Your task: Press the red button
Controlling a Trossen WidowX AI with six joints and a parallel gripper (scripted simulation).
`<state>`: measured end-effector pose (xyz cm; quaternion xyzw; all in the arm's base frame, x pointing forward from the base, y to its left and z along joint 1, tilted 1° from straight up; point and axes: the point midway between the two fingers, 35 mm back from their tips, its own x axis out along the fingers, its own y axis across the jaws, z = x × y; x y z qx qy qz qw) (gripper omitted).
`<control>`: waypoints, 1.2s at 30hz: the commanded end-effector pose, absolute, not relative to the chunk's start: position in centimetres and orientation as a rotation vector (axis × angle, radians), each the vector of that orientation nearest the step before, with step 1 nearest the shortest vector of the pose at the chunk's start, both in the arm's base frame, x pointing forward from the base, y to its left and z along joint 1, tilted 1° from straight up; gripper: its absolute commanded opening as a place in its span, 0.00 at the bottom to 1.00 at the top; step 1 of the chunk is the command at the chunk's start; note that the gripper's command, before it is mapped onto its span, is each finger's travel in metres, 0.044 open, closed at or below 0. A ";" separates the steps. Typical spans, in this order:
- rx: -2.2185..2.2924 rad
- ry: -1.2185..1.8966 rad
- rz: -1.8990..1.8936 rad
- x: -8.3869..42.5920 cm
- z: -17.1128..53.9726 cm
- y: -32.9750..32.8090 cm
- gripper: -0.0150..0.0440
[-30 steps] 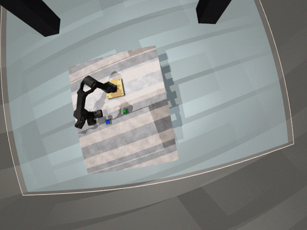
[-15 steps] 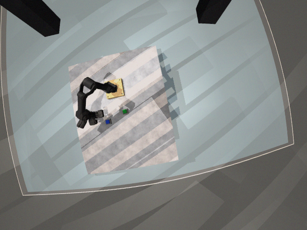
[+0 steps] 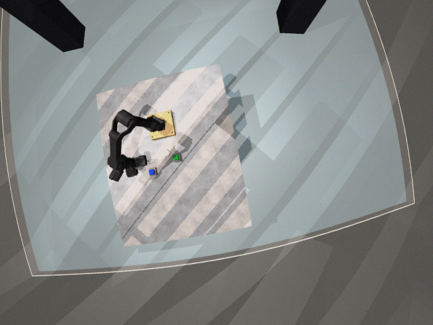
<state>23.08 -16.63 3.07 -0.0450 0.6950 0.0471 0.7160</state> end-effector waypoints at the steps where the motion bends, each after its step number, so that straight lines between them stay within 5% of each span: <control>1: -0.098 1.546 0.107 22.9 2.9 -16.5 0.29; 12: -0.098 1.546 0.107 22.8 6.4 -16.6 0.29; 26: -0.090 1.539 0.114 29.8 9.5 -0.1 0.91; 36: -0.077 1.539 0.127 27.0 12.0 14.6 0.93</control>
